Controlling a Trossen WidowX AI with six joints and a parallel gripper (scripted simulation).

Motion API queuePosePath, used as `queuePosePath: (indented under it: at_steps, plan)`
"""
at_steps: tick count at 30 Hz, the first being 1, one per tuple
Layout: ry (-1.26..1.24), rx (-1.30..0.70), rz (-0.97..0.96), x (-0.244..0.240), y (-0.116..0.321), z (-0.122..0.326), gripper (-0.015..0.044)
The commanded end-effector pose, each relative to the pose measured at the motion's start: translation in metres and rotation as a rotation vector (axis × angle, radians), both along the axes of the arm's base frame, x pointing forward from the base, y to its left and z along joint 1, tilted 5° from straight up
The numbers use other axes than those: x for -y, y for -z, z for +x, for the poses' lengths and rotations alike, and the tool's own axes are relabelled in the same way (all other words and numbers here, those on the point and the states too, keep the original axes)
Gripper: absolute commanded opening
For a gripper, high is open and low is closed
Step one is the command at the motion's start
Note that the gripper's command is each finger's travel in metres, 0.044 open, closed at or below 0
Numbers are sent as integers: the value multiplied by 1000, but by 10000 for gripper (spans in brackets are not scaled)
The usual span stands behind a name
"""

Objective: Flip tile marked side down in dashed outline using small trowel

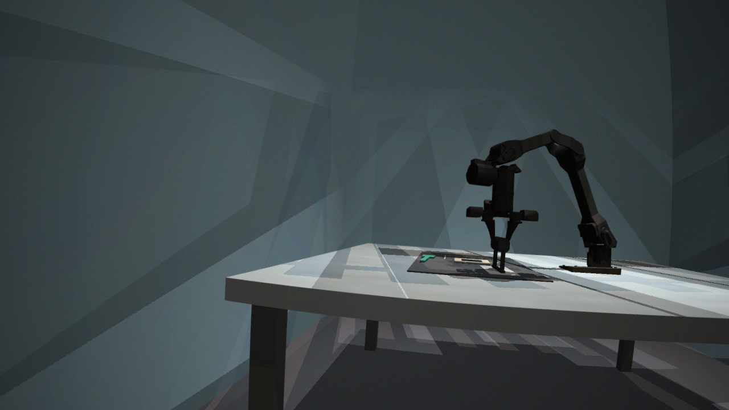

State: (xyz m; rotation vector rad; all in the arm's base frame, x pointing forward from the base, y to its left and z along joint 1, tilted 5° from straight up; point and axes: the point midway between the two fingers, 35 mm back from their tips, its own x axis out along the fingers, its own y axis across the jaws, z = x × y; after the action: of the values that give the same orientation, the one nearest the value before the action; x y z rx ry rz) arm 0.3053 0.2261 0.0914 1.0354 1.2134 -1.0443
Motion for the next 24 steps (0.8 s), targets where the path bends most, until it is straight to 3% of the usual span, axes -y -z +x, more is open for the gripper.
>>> queuePosePath:
  at_steps: [1,7,24]
  plan:
    - [31,0,3,0,1,0,130]
    - [31,0,3,0,1,0,270]
    - [31,0,3,0,1,0,270]
